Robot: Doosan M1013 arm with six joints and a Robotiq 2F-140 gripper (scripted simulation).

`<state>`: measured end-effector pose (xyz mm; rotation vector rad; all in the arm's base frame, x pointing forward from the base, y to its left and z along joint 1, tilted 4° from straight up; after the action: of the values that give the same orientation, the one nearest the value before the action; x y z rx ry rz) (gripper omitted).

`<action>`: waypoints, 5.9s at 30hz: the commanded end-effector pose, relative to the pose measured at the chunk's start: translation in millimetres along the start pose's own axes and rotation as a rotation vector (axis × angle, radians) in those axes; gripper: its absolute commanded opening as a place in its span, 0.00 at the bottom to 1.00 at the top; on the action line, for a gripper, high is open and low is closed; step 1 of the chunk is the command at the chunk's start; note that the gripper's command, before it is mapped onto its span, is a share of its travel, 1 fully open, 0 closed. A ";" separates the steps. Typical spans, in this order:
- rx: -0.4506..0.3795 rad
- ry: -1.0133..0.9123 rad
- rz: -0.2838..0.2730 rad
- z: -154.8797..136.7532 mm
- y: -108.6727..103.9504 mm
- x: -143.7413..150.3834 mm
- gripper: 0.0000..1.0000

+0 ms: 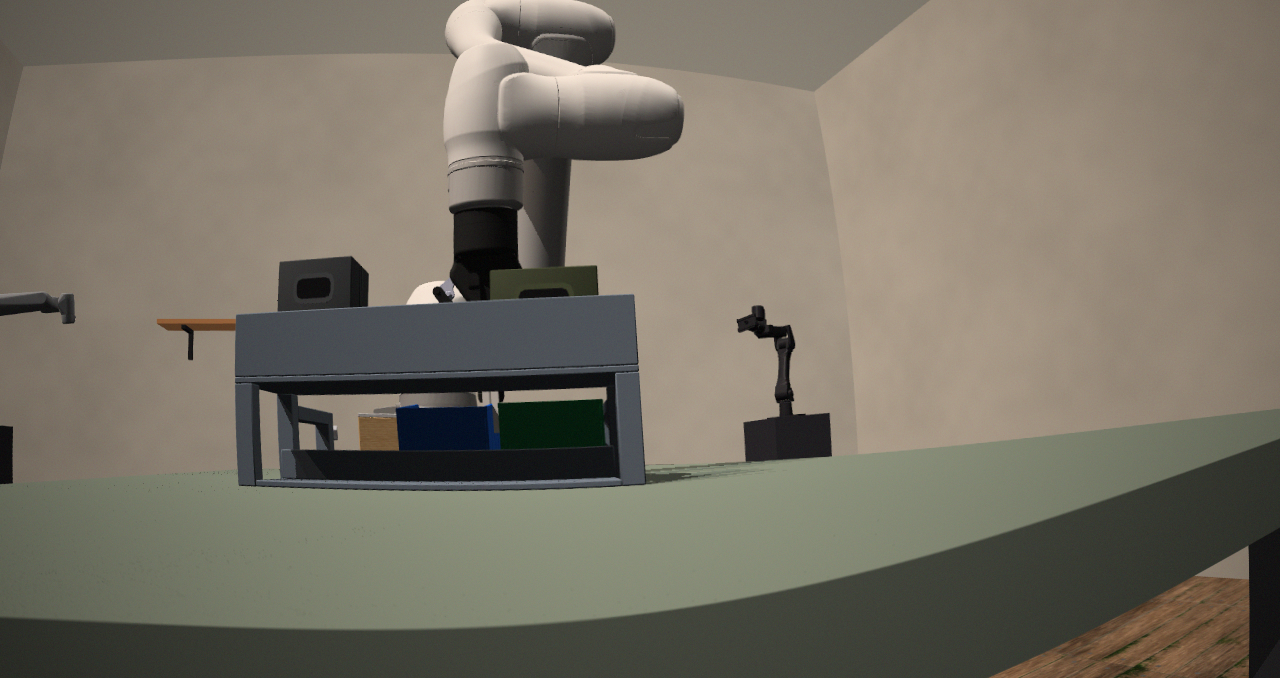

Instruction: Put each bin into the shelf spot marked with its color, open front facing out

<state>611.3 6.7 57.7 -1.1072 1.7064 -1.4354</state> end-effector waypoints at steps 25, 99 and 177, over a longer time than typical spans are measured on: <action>0.024 -0.007 0.004 3.3 -0.7 0.0 0.10; 0.032 0.003 0.003 -7.0 4.1 1.9 0.15; 0.031 0.003 0.003 -12.1 -34.9 3.0 0.15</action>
<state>602.0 7.8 85.3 -1.0916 1.6848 -1.4506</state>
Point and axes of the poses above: the point where the finger pads meet when closed, its own y axis out along the fingers, its own x axis across the jaws, z = x × y, the point moved 10 cm from there along -y, back along the fingers, and after that the axes turned 12 degrees about y, right-handed, at the moved point
